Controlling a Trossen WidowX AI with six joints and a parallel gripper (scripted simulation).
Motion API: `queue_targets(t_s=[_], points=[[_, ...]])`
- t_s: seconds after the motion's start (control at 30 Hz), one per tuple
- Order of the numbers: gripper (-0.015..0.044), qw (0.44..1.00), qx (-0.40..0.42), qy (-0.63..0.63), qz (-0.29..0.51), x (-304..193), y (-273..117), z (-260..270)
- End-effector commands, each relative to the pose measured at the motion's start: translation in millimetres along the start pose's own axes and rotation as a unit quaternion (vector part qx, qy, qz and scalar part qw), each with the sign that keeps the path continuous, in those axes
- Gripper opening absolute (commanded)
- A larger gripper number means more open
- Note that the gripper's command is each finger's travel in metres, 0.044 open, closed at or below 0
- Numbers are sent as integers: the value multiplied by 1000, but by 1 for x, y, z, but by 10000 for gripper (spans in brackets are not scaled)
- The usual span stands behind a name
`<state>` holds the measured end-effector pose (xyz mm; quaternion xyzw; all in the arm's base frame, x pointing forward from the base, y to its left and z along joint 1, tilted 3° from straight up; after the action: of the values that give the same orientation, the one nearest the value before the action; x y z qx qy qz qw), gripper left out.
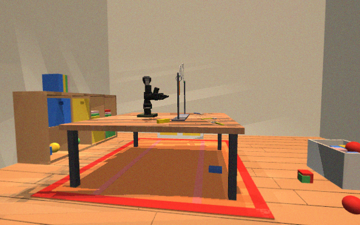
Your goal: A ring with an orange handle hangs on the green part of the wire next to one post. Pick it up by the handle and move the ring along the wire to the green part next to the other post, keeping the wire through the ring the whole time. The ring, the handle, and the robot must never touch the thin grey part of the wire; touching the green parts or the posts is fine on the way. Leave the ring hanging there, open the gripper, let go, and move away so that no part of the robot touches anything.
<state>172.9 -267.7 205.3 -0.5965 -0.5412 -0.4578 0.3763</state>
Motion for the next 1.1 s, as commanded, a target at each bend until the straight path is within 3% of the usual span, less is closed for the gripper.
queue_targets(t_s=[0.0,0.23,0.53,1.07], points=[[160,999,50,-17,-3,-12,-2,20],[160,999,50,-17,-3,-11,-1,20],[160,999,49,-17,-6,37,50,9],[160,999,49,-18,-6,38,63,7]])
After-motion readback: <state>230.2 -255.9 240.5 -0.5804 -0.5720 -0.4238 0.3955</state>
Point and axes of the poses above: the point midway between the two fingers, 35 mm back from their tips, its own y axis out along the fingers, its own z axis across the jaws, x = y × z, the point moved 6 cm from there along -y, back along the fingers, and after that the axes turned 15 degrees about -y, right-handed, at the moved point
